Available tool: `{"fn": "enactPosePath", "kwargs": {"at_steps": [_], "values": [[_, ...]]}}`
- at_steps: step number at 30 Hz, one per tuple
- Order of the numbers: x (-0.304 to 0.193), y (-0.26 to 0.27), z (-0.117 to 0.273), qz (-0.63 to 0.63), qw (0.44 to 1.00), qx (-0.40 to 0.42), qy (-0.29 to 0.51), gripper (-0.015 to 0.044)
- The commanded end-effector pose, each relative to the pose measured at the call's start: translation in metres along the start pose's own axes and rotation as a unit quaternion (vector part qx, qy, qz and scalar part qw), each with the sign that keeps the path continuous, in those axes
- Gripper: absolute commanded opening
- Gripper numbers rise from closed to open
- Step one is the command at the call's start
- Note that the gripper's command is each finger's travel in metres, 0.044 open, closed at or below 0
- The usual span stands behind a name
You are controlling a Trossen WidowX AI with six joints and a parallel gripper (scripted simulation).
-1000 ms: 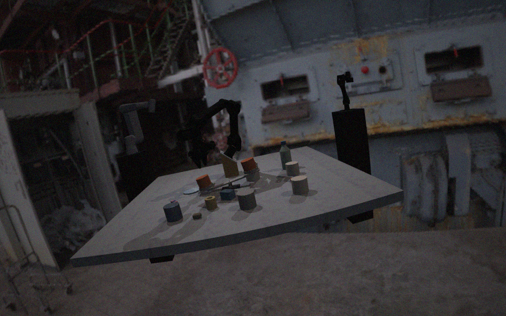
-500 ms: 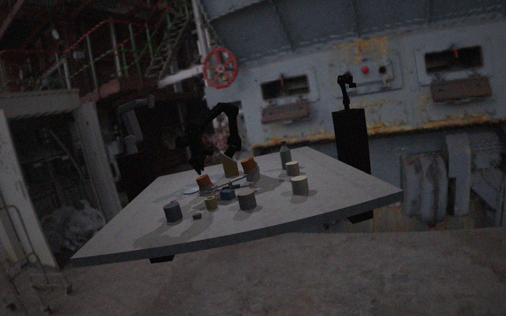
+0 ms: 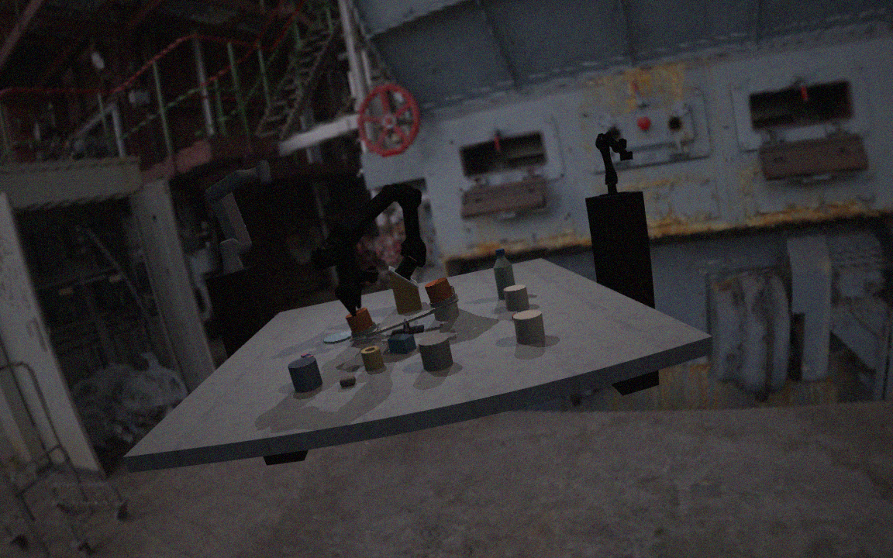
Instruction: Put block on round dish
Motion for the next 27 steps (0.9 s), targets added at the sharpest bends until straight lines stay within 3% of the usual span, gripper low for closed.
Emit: {"fn": "enactPosePath", "kwargs": {"at_steps": [1, 26, 27], "values": [[0.000, 0.001, -0.009, -0.003, 1.000, 0.002, -0.003, 0.0440], [0.001, 0.003, -0.046, -0.002, 1.000, 0.002, -0.005, 0.0440], [0.001, 0.003, -0.046, -0.002, 1.000, 0.002, -0.005, 0.0414]]}}
Point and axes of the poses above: the point midway between the two fingers, 35 mm back from their tips, its own z axis back along the fingers, its own y axis across the jaws, x = y × z, the point moved 8 cm from there along z, back along the fingers, and after that the axes turned 10 degrees about -z, right-handed, at the moved point
